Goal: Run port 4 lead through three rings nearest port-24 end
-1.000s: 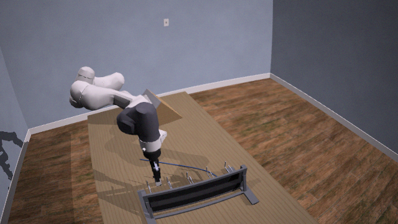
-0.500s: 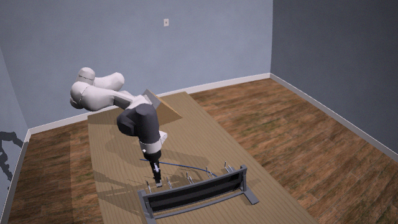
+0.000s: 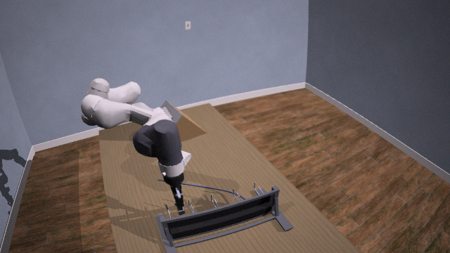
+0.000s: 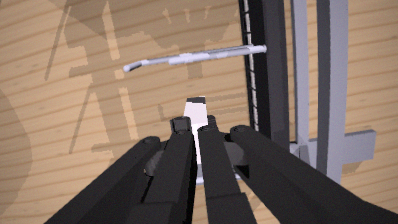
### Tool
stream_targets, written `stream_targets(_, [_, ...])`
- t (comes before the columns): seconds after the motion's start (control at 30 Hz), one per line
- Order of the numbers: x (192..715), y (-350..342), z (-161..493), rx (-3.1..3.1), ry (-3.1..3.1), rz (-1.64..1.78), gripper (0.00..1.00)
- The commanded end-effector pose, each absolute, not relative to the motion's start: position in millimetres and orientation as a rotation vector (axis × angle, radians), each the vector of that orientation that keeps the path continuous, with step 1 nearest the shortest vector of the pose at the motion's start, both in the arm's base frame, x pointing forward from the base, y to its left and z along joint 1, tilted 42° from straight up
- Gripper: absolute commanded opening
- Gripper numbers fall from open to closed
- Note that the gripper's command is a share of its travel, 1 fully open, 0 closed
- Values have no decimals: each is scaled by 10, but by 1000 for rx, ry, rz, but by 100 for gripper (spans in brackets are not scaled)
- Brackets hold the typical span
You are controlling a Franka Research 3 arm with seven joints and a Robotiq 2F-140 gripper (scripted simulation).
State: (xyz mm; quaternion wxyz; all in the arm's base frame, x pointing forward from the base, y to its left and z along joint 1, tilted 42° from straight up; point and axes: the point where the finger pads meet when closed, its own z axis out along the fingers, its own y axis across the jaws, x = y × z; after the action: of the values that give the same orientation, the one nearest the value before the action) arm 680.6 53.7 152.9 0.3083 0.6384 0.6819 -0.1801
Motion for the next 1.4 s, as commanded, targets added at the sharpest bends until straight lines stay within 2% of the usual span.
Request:
stream_targets(0.0, [6837, 528, 1540, 1671, 1812, -490, 0])
stream_targets(1.17, [6928, 541, 1552, 1671, 1812, -490, 0])
stream_targets(1.2, [6928, 541, 1552, 1671, 1812, -490, 20])
stream_targets(1.37, [6928, 541, 1552, 1671, 1812, -490, 20])
